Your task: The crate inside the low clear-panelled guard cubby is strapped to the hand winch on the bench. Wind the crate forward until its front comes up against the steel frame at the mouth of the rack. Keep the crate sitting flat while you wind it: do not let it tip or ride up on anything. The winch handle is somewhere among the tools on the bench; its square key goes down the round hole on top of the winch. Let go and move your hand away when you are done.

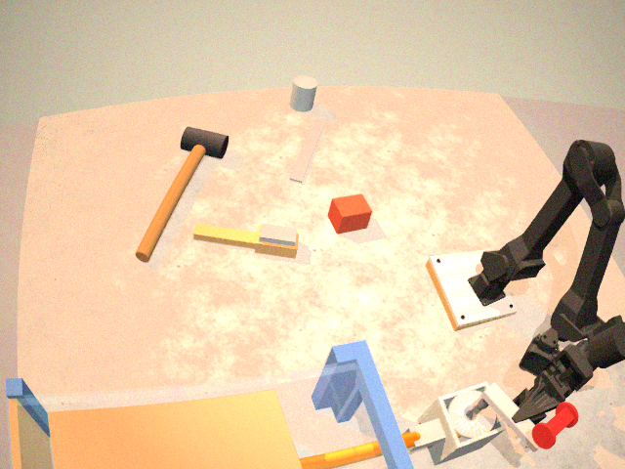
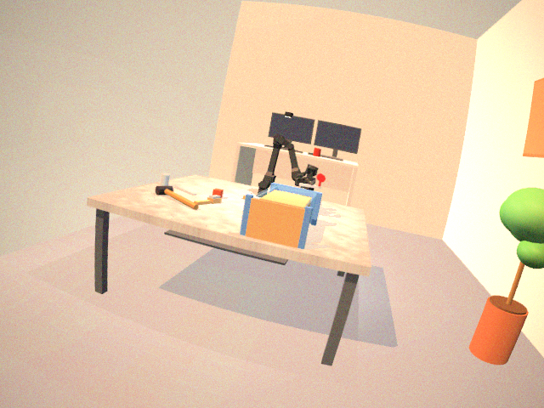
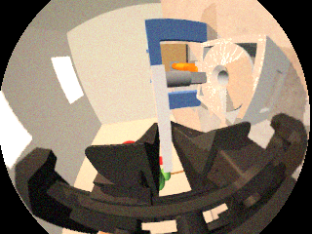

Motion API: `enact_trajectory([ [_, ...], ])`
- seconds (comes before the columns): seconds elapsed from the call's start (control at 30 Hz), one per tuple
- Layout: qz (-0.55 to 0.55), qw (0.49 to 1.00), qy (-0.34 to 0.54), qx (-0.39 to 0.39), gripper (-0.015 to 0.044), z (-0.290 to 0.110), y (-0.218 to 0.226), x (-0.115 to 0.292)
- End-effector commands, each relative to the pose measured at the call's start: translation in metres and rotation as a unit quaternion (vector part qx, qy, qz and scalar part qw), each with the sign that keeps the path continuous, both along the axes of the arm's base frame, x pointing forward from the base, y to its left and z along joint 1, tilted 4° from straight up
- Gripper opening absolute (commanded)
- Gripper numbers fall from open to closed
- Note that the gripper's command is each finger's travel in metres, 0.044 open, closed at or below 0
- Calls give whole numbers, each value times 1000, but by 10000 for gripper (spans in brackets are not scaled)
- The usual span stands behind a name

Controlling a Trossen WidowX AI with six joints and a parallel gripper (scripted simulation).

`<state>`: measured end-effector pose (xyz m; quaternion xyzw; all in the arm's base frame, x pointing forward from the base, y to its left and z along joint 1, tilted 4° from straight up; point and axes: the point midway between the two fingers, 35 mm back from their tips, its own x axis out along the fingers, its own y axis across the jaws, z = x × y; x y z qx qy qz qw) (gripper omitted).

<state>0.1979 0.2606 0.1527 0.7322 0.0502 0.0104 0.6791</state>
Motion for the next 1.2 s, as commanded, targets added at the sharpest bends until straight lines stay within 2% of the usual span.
enact_trajectory([
  [0.0, -3, 1000, 0, -4, 0, -6, -2, -1],
  [1.17, 5, 1000, -1, -3, 0, -14, 0, -8],
])
